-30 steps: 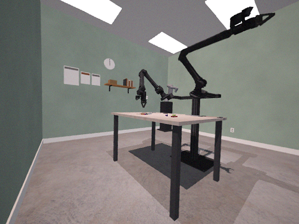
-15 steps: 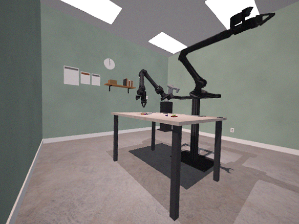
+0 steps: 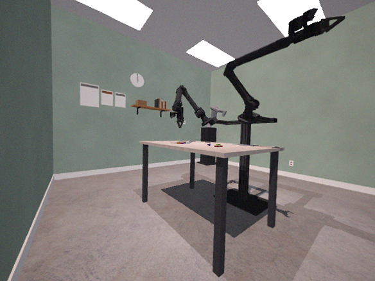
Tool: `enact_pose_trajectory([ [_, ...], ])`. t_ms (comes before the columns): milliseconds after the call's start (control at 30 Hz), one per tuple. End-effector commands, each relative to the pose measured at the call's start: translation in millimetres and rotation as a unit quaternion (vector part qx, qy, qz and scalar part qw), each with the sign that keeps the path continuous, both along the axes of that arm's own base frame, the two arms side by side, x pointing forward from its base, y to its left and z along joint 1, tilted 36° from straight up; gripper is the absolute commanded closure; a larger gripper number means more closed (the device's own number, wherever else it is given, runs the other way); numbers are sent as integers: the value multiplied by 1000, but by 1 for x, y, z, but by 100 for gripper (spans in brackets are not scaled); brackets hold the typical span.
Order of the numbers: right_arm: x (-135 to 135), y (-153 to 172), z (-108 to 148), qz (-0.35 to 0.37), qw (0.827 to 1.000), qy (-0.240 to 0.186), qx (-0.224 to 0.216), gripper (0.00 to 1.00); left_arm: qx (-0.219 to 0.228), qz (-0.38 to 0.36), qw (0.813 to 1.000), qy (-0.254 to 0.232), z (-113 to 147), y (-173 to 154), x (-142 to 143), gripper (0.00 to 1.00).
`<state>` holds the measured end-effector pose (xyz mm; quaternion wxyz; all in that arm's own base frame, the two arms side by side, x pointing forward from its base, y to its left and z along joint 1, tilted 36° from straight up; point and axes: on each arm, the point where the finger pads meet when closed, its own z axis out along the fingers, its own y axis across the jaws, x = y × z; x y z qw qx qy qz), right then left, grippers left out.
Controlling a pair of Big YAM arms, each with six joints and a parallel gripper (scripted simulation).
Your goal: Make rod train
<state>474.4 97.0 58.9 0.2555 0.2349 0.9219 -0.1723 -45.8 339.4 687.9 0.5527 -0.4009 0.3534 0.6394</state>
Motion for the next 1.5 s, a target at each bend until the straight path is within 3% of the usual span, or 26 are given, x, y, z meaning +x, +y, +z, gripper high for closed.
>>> enact_pose_trajectory([
  [0, 4, 22, 35, -5, 999, -28, 15, 0, -3, 5, 1000, -5, -1, -3, -4, 0],
  [133, 0, 26, 44, -5, 999, -28, 15, 0, -3, 5, 1000, -5, -1, -3, -4, 0],
  [233, -7, 13, 24, -16, 1000, -5, 5, 0, -3, 5, 1000, -5, -1, -3, -4, 0],
  [1467, -5, 12, 23, -17, 1000, -9, 7, 0, -3, 5, 1000, -5, -1, -3, -4, 0],
])
